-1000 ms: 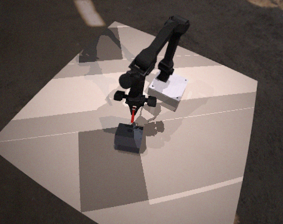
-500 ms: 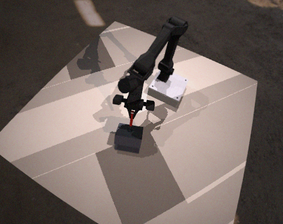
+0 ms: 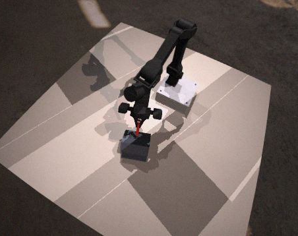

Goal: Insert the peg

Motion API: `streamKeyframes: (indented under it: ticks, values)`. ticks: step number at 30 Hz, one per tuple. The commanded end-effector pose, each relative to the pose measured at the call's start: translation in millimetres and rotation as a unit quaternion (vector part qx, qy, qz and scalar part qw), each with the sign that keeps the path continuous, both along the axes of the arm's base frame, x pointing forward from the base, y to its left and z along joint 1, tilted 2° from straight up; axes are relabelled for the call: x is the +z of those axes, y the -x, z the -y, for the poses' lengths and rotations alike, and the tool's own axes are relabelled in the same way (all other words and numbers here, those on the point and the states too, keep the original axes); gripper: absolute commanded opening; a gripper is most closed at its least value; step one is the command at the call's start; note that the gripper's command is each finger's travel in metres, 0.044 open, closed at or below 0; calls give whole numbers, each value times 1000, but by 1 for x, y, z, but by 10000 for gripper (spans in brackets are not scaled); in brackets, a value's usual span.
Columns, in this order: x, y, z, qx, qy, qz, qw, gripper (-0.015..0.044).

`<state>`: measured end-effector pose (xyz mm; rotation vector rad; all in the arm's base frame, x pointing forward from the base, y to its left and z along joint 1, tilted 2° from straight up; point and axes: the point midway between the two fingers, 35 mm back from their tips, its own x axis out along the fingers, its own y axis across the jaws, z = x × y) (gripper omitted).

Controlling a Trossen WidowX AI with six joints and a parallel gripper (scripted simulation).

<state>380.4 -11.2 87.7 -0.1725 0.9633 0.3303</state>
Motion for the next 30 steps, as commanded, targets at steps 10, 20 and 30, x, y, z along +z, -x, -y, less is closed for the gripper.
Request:
streamKeyframes:
  ticks: [10,20,30]
  values:
    - [-8,-4,-2,0,0,-1,1000,0]
    - [-7,-4,-2,0,0,0,1000,0]
    - [-10,-4,-2,0,0,0,1000,0]
